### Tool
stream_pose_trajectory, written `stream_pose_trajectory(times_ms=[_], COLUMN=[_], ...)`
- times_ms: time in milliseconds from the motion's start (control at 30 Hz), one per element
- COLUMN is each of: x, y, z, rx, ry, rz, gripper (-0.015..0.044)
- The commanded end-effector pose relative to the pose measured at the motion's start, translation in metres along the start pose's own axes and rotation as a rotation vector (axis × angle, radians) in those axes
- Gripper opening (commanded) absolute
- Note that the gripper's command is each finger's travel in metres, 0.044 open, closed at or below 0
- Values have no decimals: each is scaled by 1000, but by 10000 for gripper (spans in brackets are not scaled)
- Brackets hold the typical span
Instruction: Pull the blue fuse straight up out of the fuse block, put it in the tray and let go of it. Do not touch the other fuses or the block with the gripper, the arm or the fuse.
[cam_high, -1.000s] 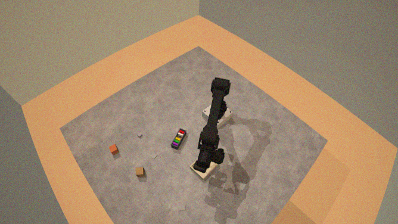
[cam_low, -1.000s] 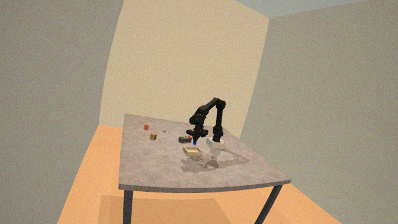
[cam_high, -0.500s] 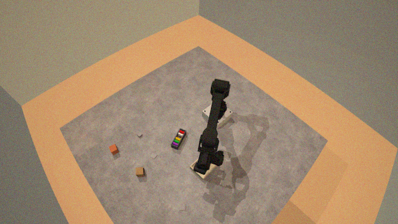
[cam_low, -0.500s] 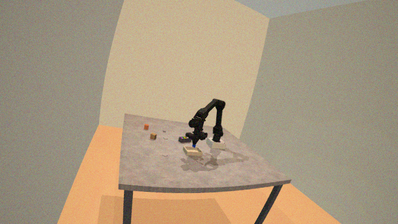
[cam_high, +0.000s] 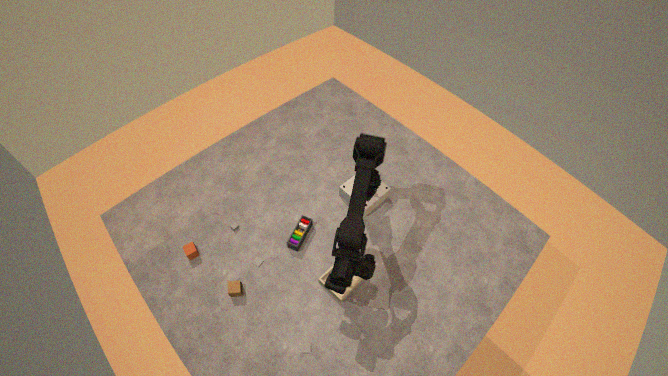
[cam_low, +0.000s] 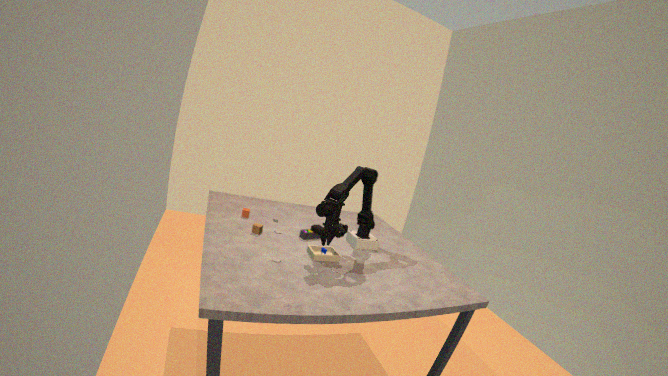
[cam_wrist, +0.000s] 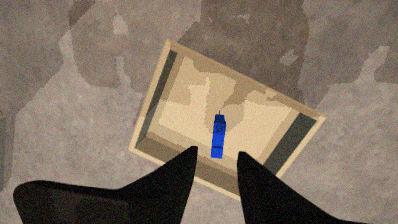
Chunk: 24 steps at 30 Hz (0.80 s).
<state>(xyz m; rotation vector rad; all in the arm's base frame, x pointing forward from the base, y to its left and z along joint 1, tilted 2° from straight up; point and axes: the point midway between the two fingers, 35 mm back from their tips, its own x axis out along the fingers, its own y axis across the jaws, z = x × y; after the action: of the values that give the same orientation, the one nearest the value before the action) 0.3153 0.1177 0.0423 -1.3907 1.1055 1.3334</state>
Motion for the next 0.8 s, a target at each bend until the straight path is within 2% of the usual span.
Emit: stream_pose_trajectory(times_ms=[0,133,267,767], x=[-1,-4,-37,-34], y=[0,0,0,0], z=[0,0,0,0], rx=[0,0,3,-1], ry=[0,0,-3,0], rz=[-1,-1,-1,2], gripper=[236,330,330,330])
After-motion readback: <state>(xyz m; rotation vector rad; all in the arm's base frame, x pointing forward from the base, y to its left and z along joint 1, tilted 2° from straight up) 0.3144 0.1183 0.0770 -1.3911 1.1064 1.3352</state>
